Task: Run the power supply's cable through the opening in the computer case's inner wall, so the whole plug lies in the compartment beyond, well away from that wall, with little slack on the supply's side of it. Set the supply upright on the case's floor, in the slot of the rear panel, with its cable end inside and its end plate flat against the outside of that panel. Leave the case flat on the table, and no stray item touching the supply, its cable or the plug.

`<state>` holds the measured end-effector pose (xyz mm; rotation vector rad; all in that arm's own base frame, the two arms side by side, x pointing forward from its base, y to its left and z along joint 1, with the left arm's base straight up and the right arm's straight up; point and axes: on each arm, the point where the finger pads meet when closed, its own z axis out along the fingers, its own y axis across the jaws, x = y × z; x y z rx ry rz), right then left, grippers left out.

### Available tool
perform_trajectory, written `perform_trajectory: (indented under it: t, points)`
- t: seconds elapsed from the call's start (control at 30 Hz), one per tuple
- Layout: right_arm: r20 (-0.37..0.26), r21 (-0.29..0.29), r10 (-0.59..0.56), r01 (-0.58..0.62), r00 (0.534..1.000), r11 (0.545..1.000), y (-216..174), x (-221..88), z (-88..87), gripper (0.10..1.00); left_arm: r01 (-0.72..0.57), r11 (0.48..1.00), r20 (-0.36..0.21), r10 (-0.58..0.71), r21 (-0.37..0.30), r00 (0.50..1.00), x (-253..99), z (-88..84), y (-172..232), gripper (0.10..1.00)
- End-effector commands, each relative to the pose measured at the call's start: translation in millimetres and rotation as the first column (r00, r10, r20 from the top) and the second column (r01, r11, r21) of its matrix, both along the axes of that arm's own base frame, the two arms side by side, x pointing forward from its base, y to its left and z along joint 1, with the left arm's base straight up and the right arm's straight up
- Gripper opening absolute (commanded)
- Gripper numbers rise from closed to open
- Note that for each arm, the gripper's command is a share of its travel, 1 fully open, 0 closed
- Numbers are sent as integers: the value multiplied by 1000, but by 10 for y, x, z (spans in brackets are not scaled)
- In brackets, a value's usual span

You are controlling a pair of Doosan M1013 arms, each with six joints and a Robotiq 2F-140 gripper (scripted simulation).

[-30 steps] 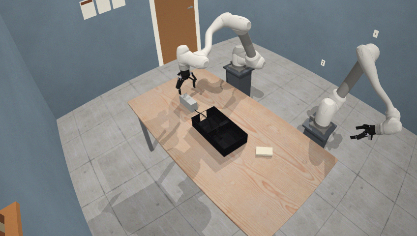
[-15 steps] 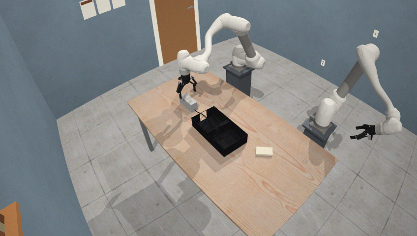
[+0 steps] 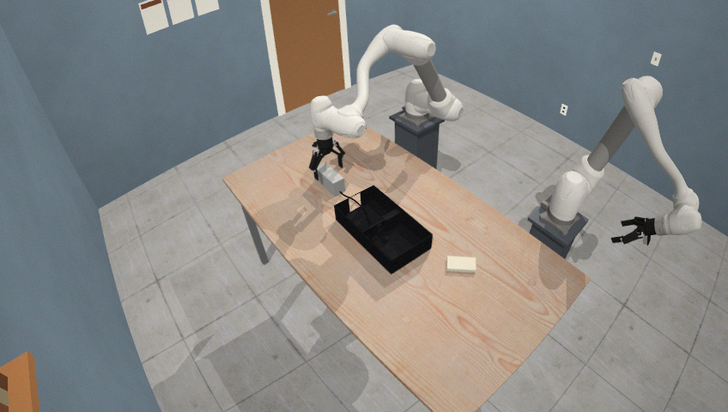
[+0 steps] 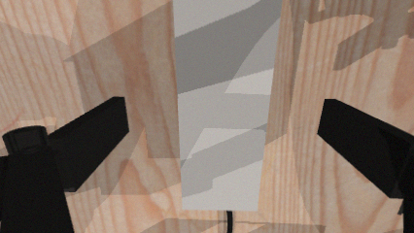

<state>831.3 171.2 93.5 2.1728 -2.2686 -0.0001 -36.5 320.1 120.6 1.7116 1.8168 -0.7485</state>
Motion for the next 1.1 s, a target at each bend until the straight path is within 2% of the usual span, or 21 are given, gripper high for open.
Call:
perform_trajectory:
  t: [0.0,0.07,0.47,0.93,0.97,1.07]
  points:
    - [2,1,0,0,1000,1000,2,5,-76,1000,0,1000,0,0,1,1000,-1,3,3,1000]
    - [2,1,0,0,1000,1000,2,5,-76,1000,0,1000,0,0,1,1000,-1,3,3,1000]
    - [2,1,0,0,1000,1000,2,5,-326,1000,0,1000,0,0,1,1000,-1,3,3,1000]
    - [2,1,0,0,1000,1000,2,4,-376,1000,0,1000,0,0,1,1000,-1,3,3,1000]
    - [2,1,0,0,1000,1000,2,4,-376,99,0,1000,0,0,1,1000,-1,3,3,1000]
    - [2,1,0,0,1000,1000,2,4,-376,99,0,1000,0,0,1,1000,-1,3,3,1000]
